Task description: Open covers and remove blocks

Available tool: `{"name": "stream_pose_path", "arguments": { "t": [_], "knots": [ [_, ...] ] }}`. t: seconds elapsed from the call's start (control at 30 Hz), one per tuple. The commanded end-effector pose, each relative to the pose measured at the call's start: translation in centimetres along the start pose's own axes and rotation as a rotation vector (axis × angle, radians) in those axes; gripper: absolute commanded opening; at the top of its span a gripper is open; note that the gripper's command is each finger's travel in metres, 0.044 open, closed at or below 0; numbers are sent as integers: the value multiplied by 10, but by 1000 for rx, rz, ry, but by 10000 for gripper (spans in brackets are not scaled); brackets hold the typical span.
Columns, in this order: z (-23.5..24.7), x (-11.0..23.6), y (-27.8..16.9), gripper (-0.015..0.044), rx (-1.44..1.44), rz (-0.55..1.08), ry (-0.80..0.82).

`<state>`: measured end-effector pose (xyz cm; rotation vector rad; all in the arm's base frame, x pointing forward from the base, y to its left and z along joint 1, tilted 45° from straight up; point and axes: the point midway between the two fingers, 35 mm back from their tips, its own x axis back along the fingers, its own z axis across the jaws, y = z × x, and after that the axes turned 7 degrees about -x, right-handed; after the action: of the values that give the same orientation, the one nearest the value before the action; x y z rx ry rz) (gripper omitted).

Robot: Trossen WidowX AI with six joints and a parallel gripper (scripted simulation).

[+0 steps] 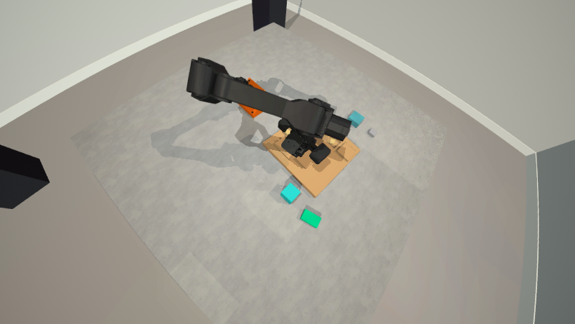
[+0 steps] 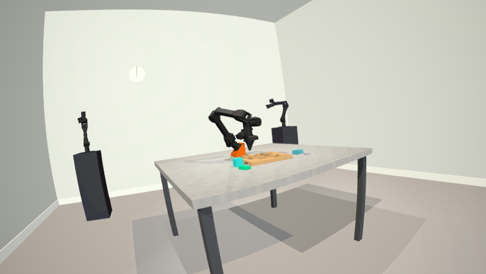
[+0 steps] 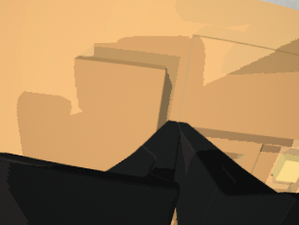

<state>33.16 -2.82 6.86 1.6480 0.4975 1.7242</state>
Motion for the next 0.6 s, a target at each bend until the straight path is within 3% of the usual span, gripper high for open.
{"name": "stream_pose_path", "arguments": {
  "t": [0.0, 0.57],
  "knots": [
    [0, -5, 0, 0, 5, -3, 2],
    [1, -22, 0, 0, 5, -3, 2]
  ]
}}
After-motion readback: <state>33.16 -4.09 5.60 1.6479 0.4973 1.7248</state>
